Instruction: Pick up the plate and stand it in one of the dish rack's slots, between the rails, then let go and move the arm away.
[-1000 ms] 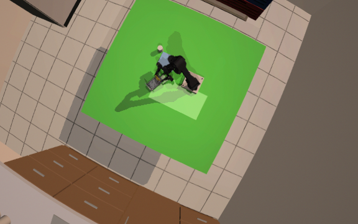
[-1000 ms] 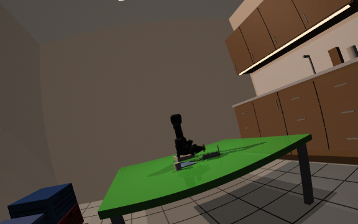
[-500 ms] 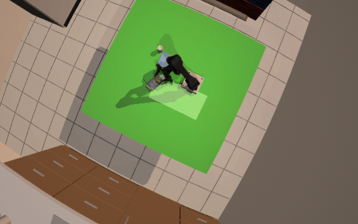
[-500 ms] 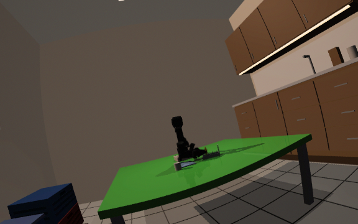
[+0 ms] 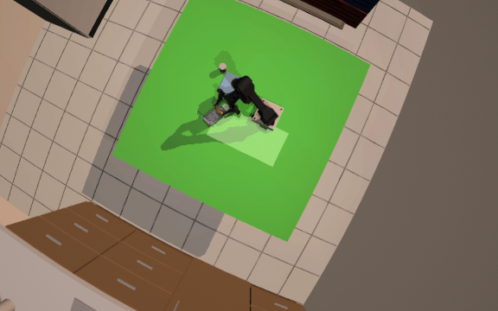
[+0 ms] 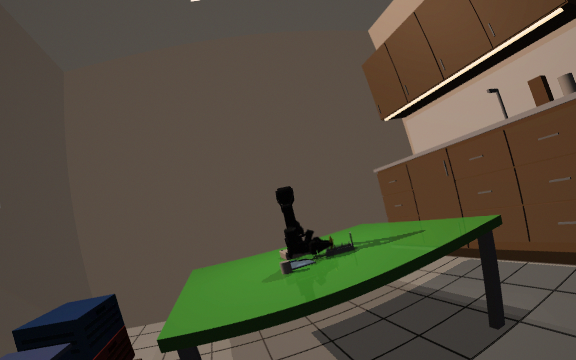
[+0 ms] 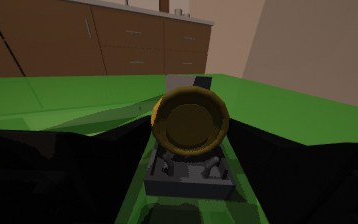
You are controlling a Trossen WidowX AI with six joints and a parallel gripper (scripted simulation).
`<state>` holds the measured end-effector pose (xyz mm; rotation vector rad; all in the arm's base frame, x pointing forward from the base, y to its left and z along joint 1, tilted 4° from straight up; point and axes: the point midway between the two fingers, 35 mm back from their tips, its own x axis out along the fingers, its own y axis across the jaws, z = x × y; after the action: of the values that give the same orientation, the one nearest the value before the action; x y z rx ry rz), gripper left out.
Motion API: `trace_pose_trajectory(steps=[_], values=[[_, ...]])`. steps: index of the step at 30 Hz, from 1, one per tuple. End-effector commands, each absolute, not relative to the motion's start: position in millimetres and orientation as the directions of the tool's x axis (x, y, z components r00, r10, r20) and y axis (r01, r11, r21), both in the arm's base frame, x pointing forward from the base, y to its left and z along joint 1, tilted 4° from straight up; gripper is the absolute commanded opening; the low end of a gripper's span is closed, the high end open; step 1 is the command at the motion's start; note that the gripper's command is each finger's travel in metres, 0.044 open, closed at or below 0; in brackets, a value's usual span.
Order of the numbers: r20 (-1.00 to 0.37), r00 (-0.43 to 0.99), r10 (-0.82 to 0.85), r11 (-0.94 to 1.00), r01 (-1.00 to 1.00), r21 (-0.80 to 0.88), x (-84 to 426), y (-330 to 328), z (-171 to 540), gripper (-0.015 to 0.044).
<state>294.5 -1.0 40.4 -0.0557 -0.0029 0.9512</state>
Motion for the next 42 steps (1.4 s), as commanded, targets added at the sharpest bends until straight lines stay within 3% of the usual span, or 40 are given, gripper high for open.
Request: trace_pose_trajectory(steps=[1,9,15,25,30,42], values=[[-0.022,0.581,0.814,0.579,-0.814,-0.049,294.5,-1.0,40.4,0.0210],[-0.022,0.581,0.814,0.579,-0.814,-0.049,294.5,-1.0,40.4,0.0400],[-0.021,0.581,0.814,0.580,-0.813,-0.049,294.8,-1.4,42.3,0.0400],[0.011,0.583,0.813,0.582,-0.811,-0.055,294.3,-9.0,146.4,0.0400],[0.013,0.586,0.811,0.585,-0.809,-0.053,297.0,-11.4,154.5,0.0400],[-0.027,0.778,0.627,0.776,-0.622,0.103,355.0,-60.9,171.1,0.0400]])
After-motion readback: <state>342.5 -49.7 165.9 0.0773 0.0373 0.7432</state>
